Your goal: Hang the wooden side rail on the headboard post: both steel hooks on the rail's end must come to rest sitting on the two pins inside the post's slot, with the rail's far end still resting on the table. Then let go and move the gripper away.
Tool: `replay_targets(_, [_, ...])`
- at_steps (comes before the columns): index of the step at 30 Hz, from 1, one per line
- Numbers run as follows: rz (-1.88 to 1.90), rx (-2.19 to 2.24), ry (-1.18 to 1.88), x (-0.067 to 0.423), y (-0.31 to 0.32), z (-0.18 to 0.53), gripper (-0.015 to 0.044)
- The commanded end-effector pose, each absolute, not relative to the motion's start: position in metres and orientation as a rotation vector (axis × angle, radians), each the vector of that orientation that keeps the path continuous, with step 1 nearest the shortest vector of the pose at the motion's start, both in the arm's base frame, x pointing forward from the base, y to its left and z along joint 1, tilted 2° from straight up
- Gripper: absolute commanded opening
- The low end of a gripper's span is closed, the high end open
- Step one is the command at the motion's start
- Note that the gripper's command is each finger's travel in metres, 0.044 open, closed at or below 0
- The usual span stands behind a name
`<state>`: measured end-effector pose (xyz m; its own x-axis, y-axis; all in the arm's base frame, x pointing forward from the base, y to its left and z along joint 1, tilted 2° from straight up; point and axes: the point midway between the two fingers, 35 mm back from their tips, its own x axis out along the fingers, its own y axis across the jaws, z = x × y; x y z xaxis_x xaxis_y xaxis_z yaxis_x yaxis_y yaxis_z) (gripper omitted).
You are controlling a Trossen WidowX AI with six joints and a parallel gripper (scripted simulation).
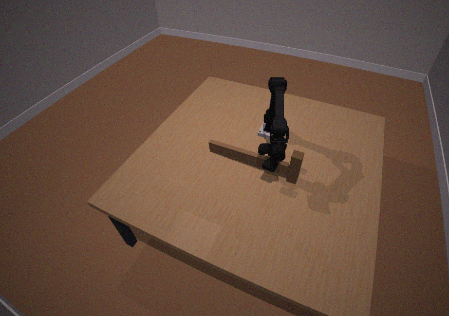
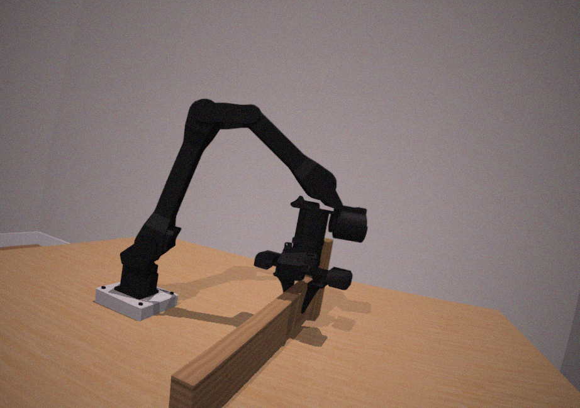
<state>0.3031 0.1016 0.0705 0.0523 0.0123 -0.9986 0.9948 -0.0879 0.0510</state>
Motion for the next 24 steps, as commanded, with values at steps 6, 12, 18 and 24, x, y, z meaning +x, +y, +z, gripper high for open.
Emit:
replay_targets(6, [-1.222,1.325,1.131,0.3064,0.1038,0.0755,0.0])
replay_targets(12, [-1.222,1.325,1.131,0.3071,0.1044,0.0753,0.0])
replay_targets(18, [-1.222,1.325,1.131,0.3075,0.1048,0.0758,0.0])
replay_targets(24, [-1.222,1.326,1.131,0.3081,0.1053,0.0759,0.0])
